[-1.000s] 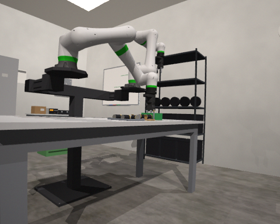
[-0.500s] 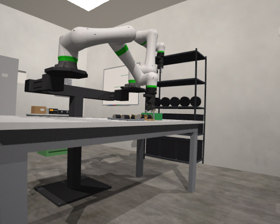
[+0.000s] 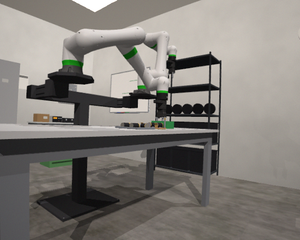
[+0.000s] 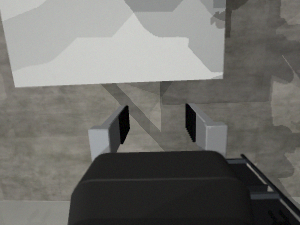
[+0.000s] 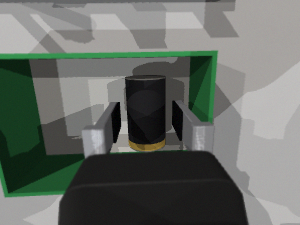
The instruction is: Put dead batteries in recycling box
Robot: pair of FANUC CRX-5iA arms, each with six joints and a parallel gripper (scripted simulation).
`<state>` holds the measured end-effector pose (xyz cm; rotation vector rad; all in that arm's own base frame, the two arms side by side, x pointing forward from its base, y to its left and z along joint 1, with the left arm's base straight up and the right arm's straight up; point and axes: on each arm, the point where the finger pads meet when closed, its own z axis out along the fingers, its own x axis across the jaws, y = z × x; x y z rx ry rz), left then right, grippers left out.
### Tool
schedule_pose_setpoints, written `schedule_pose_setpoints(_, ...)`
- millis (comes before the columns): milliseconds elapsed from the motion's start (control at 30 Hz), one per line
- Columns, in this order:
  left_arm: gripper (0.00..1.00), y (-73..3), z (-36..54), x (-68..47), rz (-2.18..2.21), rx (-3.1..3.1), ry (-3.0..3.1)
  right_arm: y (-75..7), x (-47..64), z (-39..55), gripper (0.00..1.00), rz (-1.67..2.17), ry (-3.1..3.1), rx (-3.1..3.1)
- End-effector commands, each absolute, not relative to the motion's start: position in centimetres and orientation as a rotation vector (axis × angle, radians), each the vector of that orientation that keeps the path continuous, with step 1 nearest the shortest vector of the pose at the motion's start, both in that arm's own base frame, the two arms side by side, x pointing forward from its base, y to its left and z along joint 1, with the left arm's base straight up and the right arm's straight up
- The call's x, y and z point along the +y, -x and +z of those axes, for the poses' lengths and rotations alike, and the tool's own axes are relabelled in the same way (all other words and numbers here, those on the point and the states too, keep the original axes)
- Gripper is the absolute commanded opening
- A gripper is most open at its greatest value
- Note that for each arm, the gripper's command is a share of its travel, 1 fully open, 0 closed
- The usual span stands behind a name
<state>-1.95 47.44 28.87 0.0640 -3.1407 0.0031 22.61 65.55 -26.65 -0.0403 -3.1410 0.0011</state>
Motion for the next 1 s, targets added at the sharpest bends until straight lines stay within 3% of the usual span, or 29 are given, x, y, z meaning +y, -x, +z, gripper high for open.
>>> schedule_pose_setpoints(0, 1.0, 1.9, 29.0, 47.5, 0.0, -3.141, -0.064, -22.7, 65.7, -25.7, 0.9, -0.004, 0.04, -3.142)
schedule_pose_setpoints(967, 1.0, 1.9, 29.0, 47.5, 0.0, -3.141, -0.064, -22.7, 65.7, -18.6, 0.9, -0.004, 0.04, -3.142)
